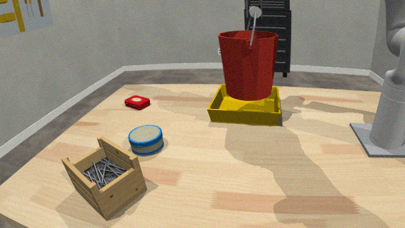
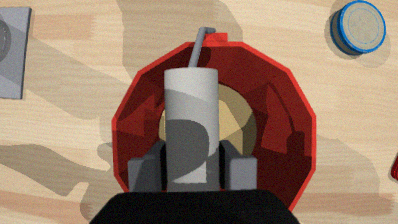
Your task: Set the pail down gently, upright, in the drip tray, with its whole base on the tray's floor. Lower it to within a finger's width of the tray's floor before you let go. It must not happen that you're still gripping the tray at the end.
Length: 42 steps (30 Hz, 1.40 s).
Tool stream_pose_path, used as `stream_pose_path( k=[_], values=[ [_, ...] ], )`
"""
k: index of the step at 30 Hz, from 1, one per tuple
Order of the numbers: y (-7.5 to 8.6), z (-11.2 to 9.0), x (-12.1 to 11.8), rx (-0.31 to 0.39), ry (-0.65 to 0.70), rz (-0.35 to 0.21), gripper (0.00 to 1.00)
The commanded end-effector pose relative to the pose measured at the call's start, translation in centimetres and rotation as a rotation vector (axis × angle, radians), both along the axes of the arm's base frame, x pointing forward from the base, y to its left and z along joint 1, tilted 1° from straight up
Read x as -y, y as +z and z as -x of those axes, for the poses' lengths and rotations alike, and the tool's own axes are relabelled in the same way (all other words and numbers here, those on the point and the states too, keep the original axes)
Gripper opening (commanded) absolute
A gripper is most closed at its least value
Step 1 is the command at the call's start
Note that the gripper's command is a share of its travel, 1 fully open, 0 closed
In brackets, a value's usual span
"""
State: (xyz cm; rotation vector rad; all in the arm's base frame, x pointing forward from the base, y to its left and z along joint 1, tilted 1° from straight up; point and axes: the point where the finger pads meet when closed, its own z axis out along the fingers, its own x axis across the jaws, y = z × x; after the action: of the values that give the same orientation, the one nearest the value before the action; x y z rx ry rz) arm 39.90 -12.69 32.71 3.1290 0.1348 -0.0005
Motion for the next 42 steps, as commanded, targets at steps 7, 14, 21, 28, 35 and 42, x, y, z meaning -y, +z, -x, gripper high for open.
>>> stream_pose_path(
  k=[7,14,21,28,35,42],
  values=[
    [0.1,-0.2,1.5,0.002,0.000,0.000,0.00],
    [0.1,-0.5,3.0,0.002,0.000,0.000,0.00],
    [0.1,-0.6,3.8,0.002,0.000,0.000,0.00],
    [0.1,-0.7,4.8,0.002,0.000,0.000,0.00],
    [0.1,-0.8,5.4,0.002,0.000,0.000,0.00],
    [0.1,-0.8,5.8,0.002,0.000,0.000,0.00]
  ],
)
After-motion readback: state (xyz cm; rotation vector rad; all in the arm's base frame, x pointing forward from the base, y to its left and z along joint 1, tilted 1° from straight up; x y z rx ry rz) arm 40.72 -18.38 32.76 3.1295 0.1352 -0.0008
